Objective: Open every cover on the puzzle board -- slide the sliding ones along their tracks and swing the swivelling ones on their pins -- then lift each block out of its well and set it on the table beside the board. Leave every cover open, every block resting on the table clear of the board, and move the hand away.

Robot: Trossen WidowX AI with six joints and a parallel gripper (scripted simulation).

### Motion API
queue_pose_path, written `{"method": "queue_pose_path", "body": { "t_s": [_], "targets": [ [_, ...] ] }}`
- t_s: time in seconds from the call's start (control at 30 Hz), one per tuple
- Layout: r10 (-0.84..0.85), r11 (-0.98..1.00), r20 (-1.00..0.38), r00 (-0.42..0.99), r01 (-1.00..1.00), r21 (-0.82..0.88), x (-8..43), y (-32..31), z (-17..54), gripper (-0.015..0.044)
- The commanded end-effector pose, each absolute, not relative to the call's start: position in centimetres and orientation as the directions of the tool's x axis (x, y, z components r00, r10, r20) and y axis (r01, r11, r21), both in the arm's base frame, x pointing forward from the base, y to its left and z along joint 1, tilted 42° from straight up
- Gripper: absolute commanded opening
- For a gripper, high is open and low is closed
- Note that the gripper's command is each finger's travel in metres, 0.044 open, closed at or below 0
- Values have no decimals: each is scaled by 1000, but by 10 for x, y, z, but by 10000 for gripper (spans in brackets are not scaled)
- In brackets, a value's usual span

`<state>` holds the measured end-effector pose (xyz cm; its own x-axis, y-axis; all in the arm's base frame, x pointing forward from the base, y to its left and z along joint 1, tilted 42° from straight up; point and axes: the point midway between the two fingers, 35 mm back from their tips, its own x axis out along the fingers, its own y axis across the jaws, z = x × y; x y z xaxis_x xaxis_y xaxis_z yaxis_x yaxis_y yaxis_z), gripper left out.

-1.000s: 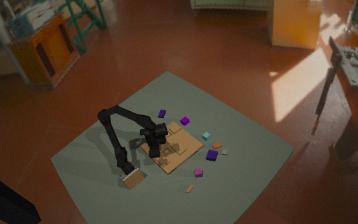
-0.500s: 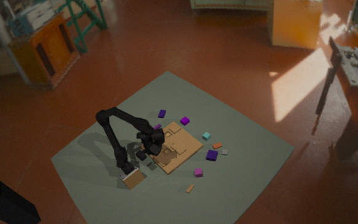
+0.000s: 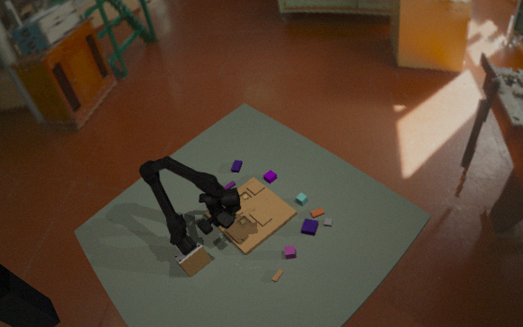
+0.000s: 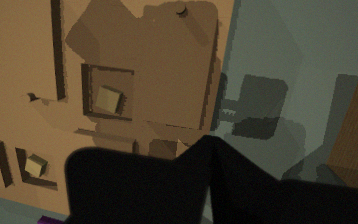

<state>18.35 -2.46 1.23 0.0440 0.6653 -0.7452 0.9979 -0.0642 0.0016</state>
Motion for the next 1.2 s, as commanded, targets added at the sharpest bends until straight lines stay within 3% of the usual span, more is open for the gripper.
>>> {"method": "queue_pose_path", "body": {
  "t_s": [0.0, 1.17],
  "targets": [
    [663, -65, -748, 38, 998, -7, 182, -25, 12, 0],
    [662, -66, -749, 39, 998, -7, 185, -5, -12, 0]
  ]
}}
